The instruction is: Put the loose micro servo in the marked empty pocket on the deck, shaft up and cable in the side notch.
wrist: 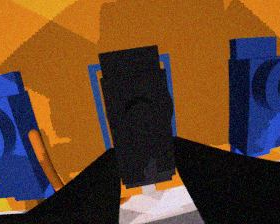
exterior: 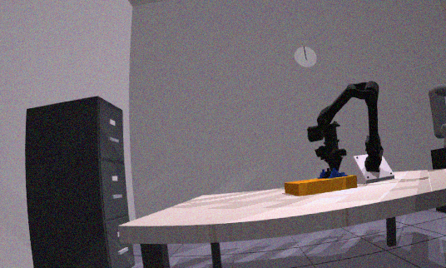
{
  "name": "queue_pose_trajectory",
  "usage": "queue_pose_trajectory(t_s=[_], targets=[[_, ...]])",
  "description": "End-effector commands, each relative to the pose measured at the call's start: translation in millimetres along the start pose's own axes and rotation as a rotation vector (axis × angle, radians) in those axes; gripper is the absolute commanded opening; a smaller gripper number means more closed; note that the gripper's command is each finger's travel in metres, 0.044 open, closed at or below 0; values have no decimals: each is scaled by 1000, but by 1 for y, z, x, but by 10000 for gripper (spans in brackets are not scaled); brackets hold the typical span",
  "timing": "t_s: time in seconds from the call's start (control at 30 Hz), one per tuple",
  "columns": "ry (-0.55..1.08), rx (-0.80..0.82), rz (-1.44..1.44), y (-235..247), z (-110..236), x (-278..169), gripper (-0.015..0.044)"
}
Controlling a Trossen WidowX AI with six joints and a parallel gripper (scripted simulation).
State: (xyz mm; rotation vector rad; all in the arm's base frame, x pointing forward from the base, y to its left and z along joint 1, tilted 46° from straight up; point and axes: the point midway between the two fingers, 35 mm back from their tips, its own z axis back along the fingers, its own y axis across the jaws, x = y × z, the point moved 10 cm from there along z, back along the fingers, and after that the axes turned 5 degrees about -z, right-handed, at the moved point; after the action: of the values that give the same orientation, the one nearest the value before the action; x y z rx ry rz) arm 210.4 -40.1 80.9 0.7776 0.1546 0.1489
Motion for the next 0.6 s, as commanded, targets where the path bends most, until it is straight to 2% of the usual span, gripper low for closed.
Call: queue_pose_trajectory(t_s=[0.0,0.07,0.3,0.4,0.57], targets=[[-2,3,-4,0,-4,0,0],[-2,3,-4,0,-5,0,0],[-2,3,-4,0,-3,0,184],[-2,3,-4,-1,3,0,188],[-2,2,-5,0,33,-3,188]])
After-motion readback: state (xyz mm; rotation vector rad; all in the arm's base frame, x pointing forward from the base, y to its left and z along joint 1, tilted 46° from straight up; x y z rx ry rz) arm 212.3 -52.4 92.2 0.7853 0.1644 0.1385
